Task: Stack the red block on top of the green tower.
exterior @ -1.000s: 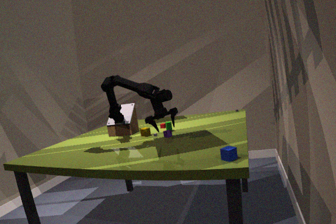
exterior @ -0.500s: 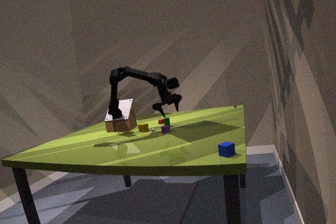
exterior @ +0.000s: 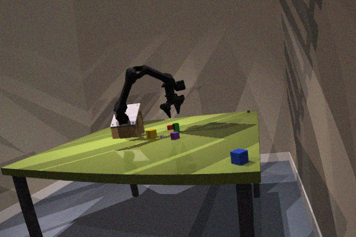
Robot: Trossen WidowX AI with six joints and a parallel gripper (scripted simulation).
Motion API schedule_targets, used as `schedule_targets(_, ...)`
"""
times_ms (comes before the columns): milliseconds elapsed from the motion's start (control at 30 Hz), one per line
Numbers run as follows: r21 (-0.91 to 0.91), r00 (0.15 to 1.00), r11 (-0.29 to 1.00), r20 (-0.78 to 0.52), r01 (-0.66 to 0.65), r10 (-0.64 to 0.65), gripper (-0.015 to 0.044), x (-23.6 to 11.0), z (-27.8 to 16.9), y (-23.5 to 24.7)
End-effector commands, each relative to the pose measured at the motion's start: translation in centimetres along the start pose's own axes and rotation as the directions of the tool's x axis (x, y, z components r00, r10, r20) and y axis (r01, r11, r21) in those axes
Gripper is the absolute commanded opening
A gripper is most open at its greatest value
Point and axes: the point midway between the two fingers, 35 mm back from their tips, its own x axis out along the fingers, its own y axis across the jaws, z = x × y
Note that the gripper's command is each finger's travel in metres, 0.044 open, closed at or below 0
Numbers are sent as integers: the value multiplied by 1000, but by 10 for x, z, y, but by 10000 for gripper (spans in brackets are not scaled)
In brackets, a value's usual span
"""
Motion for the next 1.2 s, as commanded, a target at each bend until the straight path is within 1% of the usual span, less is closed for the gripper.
schedule_targets(0, -106, 998, 993, 6, 55, -55, 440, 4, -32, 8)
schedule_targets(100, -183, 996, 979, 19, 91, -89, 440, 6, -54, 13)
schedule_targets(167, -199, 995, 975, 23, 99, -96, 440, 7, -58, 14)
schedule_targets(300, -199, 995, 975, 22, 99, -96, 440, 4, -61, 10)
schedule_targets(367, -199, 995, 975, 23, 99, -96, 440, 10, -60, 10)
schedule_targets(567, -199, 995, 975, 24, 100, -98, 440, 49, -59, 5)
schedule_targets(800, -199, 995, 975, 24, 101, -98, 440, 54, -59, 5)
schedule_targets(1167, -199, 995, 975, 24, 101, -98, 440, 72, -58, 4)
